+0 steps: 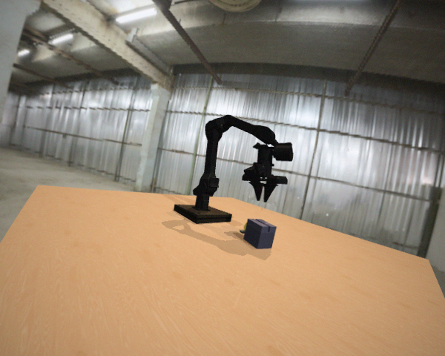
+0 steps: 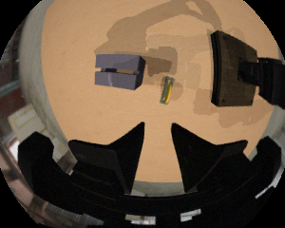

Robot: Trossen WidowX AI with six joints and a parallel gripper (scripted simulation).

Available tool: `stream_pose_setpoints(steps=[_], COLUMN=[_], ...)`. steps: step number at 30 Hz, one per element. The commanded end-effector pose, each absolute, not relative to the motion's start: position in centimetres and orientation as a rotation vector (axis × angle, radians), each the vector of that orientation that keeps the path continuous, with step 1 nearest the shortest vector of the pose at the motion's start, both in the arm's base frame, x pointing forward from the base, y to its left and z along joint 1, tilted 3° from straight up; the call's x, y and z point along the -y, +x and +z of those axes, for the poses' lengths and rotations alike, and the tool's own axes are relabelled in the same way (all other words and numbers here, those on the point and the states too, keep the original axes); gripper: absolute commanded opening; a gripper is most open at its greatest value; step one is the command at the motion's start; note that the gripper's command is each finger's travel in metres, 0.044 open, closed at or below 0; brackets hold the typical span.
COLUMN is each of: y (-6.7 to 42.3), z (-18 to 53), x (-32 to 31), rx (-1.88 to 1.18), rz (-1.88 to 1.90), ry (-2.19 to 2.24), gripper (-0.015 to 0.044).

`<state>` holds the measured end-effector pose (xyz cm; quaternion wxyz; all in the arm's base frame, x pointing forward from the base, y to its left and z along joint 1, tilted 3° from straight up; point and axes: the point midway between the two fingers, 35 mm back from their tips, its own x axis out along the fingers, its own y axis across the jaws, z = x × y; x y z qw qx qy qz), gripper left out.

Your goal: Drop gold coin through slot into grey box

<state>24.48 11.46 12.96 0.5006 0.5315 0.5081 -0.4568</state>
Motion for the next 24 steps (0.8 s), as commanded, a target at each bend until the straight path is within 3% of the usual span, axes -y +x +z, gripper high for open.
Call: stream_pose_setpoints(steps=[1, 24], y=[22.7, 22.5], z=[11.2, 5.8], x=[-10.4, -10.1], rx=[-1.166, -1.166], rz=[-1.330, -1.330], ry=[1.313, 1.313], gripper=[0.0161, 0.0161])
